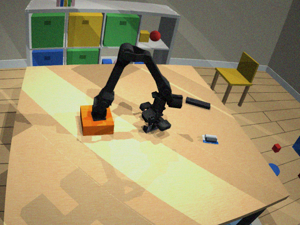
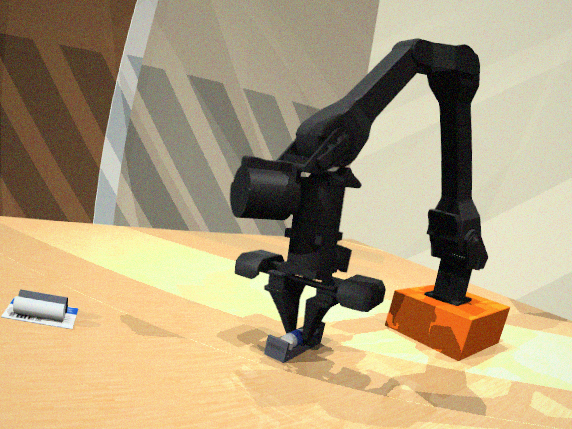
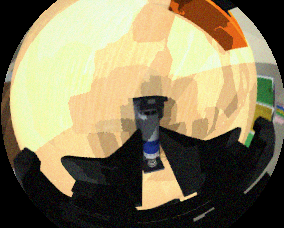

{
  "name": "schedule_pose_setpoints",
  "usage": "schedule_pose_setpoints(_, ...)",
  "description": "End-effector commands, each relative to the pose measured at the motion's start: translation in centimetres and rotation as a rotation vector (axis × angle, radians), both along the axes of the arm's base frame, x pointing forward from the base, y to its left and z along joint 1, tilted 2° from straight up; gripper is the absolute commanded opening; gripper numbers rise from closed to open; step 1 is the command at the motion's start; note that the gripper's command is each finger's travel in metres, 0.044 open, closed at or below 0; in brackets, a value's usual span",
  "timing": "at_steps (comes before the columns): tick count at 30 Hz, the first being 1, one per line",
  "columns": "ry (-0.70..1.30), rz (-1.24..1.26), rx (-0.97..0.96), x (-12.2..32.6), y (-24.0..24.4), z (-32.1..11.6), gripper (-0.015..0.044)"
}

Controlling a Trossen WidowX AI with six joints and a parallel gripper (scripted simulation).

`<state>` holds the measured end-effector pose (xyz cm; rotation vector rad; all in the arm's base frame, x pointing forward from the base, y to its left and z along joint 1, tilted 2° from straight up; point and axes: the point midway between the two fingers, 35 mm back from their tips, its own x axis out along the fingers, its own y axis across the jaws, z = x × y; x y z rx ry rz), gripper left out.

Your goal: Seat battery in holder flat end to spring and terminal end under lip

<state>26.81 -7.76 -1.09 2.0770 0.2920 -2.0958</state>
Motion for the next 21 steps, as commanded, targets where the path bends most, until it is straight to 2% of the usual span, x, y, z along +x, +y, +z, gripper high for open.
schedule_pose_setpoints(1,-0.002,0.003,0.001,-0.1,0.0,-0.1,0.0059)
schedule_pose_setpoints(5,-0.002,0.003,0.001,-0.1,0.0,-0.1,0.0059)
schedule_pose_setpoints(9,-0.002,0.003,0.001,-0.1,0.0,-0.1,0.0162)
schedule_pose_setpoints(21,-0.003,0.000,-0.001,-0.1,0.0,1.5,0.0162)
